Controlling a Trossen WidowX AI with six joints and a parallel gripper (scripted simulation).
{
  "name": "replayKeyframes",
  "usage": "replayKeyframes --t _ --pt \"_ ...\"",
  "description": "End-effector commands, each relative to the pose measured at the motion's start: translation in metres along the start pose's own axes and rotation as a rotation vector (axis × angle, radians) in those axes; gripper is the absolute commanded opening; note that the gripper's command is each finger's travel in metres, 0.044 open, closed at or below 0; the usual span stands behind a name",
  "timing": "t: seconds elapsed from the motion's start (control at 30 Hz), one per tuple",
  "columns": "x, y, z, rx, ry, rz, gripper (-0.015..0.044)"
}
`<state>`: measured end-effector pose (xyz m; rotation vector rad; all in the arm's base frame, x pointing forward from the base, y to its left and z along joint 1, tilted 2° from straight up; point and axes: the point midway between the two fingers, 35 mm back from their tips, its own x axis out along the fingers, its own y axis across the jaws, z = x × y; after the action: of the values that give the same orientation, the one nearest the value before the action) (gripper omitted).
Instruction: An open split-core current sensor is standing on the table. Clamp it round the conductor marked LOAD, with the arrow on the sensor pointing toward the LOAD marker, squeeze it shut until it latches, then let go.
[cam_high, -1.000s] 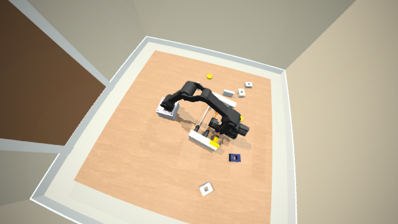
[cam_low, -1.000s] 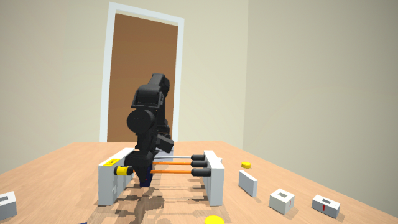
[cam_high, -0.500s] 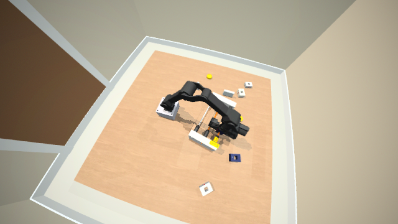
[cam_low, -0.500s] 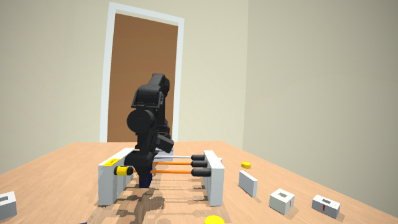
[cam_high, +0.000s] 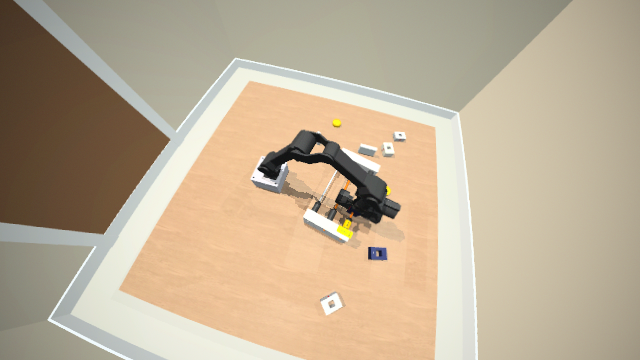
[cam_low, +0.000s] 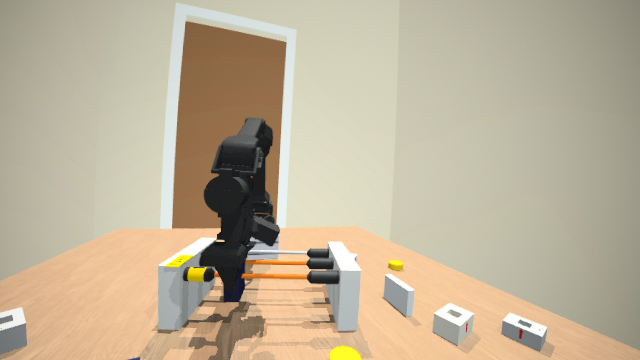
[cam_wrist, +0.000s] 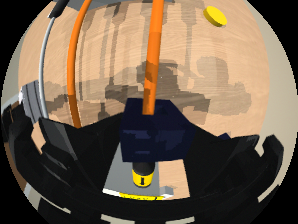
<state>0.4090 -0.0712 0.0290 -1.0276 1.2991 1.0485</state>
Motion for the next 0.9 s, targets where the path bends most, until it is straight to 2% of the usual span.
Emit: replayKeyframes --t 0.0,0.2,0.87 --pt "0.0 0.001 0.0 0.0 0.0 -0.025 0.0" --pt "-0.0001 0.0071 0.0 0.0 0.0 -0.133 0.0" --pt "0.0015 0.0091 0.0 0.0 -0.001 -0.136 0.0"
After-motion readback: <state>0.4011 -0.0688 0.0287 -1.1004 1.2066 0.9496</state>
